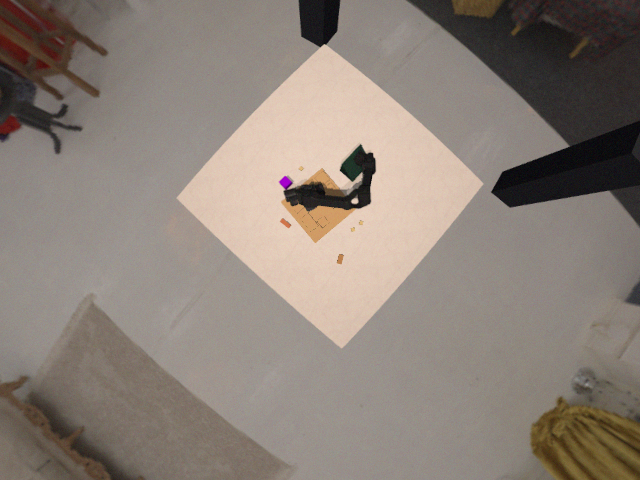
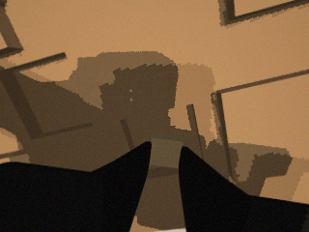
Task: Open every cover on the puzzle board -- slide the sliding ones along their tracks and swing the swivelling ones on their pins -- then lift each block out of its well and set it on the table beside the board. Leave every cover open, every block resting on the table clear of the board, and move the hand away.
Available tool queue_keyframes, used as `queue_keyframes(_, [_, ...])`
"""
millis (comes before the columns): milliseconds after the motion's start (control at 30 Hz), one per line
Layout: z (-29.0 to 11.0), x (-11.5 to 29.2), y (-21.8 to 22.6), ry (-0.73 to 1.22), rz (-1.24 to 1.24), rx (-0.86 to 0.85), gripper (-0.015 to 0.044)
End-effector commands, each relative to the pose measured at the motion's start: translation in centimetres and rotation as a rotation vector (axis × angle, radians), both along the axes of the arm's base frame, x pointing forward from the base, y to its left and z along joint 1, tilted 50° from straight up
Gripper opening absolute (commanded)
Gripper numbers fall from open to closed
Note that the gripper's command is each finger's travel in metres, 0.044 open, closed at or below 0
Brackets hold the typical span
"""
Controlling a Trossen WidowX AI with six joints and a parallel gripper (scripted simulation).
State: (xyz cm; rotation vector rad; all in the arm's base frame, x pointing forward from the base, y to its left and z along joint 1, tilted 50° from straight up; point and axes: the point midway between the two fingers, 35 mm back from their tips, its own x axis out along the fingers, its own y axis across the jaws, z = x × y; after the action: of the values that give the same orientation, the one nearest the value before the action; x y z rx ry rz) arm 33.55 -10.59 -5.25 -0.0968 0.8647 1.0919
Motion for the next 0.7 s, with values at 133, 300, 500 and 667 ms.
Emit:
queue_keyframes(133, [0.7,-0.2,-0.9,-0.001,0.003,-0.005,0.0080])
queue_keyframes(300, [1.1,-0.3,-1.3,-0.001,0.003,-0.004,0.0080])
queue_keyframes(500, [1.7,-0.5,-1.9,0.000,0.002,-0.003,0.0080])
queue_keyframes(667, [2.1,-0.7,-2.4,0.000,0.002,-0.003,0.0080])
